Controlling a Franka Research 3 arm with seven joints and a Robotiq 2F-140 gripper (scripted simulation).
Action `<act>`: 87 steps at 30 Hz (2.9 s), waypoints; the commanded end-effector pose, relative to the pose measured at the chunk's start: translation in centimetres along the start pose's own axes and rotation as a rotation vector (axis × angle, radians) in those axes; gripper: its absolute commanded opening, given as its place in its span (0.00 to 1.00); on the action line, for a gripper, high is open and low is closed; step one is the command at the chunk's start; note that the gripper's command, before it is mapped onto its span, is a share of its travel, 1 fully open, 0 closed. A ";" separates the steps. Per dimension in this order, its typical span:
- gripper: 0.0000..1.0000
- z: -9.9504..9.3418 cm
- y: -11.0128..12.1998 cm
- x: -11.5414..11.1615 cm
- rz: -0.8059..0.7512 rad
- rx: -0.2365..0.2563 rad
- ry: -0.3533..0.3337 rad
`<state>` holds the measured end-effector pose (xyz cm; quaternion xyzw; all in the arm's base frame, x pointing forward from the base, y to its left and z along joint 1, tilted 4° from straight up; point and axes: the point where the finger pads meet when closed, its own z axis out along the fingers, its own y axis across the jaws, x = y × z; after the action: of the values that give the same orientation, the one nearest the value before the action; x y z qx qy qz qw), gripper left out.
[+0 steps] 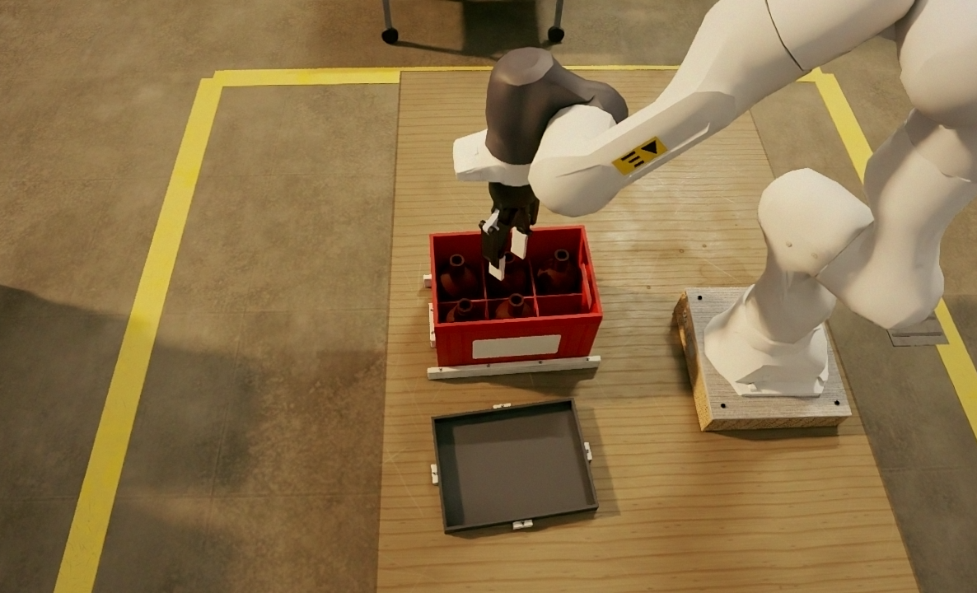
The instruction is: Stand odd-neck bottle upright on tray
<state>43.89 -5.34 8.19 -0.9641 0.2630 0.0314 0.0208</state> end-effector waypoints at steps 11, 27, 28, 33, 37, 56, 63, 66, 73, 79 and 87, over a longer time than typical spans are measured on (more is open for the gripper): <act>0.44 0.1 0.0 0.0 -0.001 -0.001 0.000; 0.44 0.1 0.0 0.0 -0.001 -0.001 0.000; 0.44 0.1 0.0 0.0 -0.001 -0.001 0.000; 0.44 0.1 0.0 0.0 -0.001 -0.001 0.000; 0.44 0.0 0.0 0.0 -0.001 -0.001 0.000; 0.44 -3.9 0.0 0.0 -0.001 -0.001 0.000; 0.44 -6.4 0.0 0.0 -0.001 -0.001 0.000; 0.44 -7.2 0.0 0.0 -0.001 -0.001 0.000; 0.44 -8.2 0.0 0.0 -0.001 -0.001 0.000; 0.44 -8.6 0.0 0.0 -0.001 -0.001 0.000; 0.10 -8.6 0.0 0.0 -0.001 -0.001 0.000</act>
<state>44.36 -5.83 16.62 -0.9651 0.2592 0.0305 0.0208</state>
